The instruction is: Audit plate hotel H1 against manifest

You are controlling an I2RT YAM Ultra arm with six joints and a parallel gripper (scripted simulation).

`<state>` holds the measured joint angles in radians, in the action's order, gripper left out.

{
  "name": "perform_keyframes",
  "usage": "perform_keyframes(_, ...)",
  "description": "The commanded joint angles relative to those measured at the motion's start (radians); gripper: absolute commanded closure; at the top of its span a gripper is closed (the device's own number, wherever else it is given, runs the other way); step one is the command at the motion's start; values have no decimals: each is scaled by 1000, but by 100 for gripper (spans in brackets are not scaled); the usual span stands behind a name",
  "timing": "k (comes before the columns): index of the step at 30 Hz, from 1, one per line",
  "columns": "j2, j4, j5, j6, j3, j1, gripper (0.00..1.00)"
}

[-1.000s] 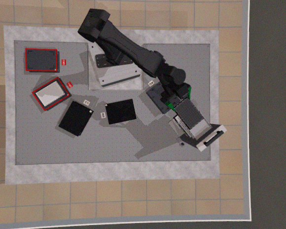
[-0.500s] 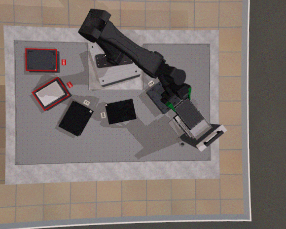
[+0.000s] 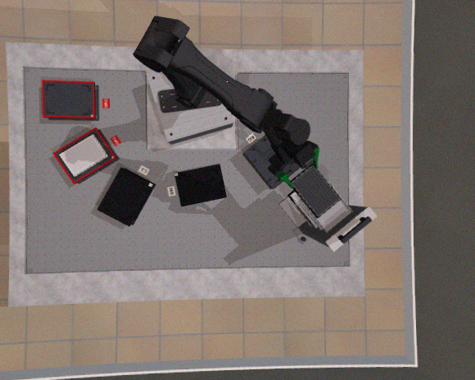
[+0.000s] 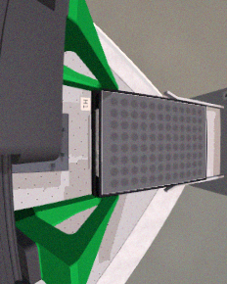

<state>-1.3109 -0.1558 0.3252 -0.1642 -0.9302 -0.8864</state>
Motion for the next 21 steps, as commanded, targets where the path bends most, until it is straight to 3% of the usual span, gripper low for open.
perform_keyframes(1, 2, 21, 0, 5, -14, 1, 14)
perform_keyframes(21, -39, 54, -12, 12, -24, 14, 14)
